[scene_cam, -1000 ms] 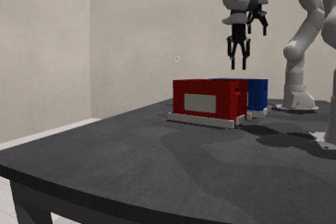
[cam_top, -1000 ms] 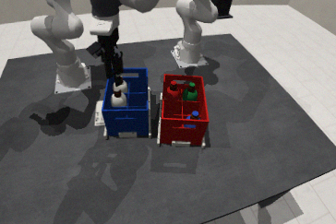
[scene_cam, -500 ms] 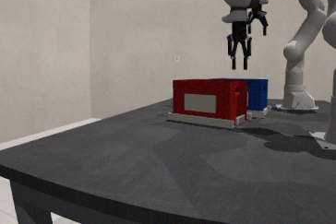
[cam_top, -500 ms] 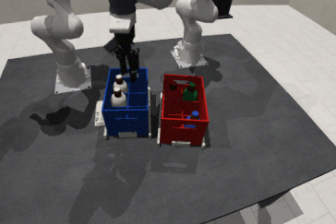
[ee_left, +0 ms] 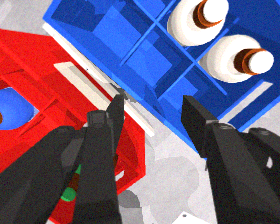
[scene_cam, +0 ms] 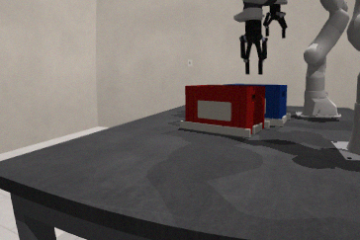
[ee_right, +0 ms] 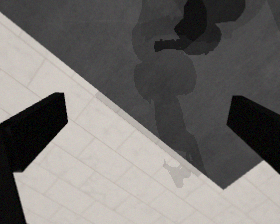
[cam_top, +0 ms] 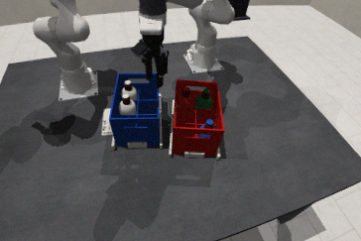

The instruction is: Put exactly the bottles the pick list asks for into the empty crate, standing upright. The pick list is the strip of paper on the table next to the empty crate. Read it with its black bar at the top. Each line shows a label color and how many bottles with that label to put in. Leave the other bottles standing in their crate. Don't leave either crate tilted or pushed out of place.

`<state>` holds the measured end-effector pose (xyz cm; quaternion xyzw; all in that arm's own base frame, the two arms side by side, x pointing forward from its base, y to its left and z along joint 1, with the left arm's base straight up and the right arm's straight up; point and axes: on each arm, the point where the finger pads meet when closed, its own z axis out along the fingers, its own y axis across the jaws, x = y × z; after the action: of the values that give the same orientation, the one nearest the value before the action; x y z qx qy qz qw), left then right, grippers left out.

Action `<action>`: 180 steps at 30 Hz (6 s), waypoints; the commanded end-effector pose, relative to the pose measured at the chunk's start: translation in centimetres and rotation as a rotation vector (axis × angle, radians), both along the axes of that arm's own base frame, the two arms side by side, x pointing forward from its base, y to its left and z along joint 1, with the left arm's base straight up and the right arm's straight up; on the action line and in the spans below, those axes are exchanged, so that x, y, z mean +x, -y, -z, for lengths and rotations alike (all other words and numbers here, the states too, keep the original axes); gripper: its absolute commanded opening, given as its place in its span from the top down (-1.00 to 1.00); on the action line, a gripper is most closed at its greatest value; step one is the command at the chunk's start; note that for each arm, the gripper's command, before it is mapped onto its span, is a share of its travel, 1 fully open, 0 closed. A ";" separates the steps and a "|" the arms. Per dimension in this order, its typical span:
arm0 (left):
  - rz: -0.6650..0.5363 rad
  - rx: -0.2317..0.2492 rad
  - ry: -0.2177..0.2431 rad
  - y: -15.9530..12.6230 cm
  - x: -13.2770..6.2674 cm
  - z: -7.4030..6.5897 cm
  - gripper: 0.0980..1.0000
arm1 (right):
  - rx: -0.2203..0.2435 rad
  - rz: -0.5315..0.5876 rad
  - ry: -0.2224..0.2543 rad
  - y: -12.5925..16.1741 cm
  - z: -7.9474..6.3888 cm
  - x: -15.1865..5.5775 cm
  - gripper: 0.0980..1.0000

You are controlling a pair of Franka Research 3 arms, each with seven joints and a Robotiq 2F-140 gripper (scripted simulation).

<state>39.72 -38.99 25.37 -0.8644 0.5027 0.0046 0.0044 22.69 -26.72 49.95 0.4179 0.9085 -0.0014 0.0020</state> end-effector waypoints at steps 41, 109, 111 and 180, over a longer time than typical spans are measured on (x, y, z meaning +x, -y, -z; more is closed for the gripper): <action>0.040 -0.012 0.003 -18.8 2.6 -0.1 0.24 | 0.003 0.004 -0.003 -0.1 0.0 0.0 -1.00; 0.040 -0.012 0.003 -22.4 3.1 5.5 0.24 | 0.003 0.004 -0.003 -0.1 0.0 0.0 -1.00; 0.040 -0.012 0.003 -22.4 3.1 5.6 0.24 | 0.003 0.004 -0.003 -0.1 0.0 0.0 -1.00; 0.040 -0.012 0.003 -22.4 3.1 8.2 1.00 | 0.003 0.004 -0.003 -0.1 0.0 0.0 -1.00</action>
<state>42.82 -16.57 17.06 -0.8543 0.5198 0.0001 0.0014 22.69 -26.72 49.95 0.4179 0.9085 -0.0014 0.0020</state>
